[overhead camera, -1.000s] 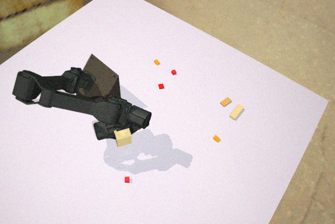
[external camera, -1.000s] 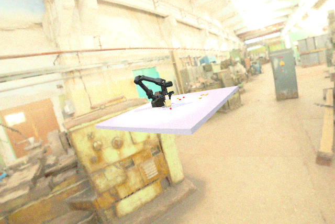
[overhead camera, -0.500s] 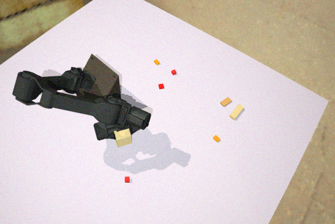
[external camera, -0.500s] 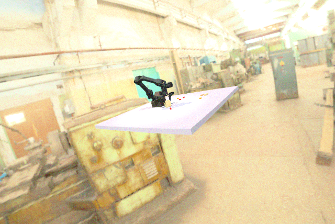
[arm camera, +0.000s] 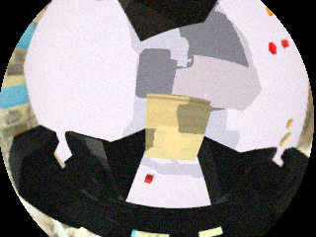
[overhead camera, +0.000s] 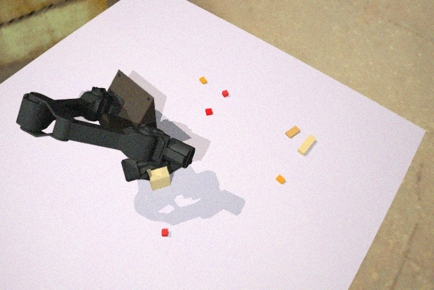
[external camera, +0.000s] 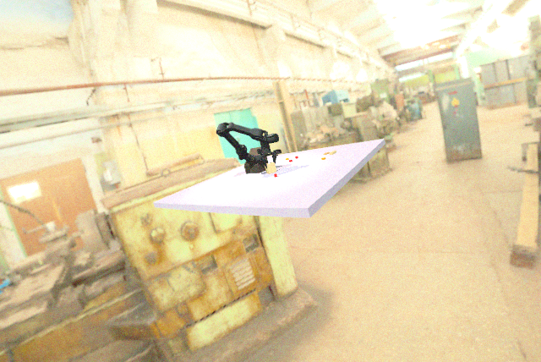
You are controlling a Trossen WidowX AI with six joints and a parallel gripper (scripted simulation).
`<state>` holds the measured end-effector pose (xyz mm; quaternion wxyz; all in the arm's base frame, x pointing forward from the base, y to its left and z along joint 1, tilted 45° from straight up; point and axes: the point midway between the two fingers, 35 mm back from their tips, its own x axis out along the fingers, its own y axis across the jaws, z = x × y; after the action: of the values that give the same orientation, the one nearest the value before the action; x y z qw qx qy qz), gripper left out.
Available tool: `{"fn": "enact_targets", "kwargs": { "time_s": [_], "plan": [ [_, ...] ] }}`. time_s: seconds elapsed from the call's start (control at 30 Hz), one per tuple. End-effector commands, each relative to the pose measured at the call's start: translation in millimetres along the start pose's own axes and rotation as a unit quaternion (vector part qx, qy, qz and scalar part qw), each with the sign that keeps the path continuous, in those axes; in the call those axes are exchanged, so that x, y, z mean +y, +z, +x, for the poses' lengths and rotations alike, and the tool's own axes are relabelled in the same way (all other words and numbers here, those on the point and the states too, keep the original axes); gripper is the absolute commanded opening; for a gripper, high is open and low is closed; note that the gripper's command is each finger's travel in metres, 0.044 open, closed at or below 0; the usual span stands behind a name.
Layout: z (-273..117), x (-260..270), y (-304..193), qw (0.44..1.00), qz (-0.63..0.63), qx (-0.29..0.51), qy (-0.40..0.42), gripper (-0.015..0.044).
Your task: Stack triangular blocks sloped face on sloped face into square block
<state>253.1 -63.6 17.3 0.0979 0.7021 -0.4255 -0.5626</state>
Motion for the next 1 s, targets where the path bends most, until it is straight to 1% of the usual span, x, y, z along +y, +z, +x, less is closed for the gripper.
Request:
{"fn": "enact_targets", "kwargs": {
  "time_s": [0.0, 0.97],
  "plan": [
    [0.7, 0.6, 0.4, 1.0, -0.003, 0.001, 0.002, 0.0],
    [2.1, 0.2, 1.2, 1.0, -0.001, 0.0, 0.001, 0.0]
  ]
}}
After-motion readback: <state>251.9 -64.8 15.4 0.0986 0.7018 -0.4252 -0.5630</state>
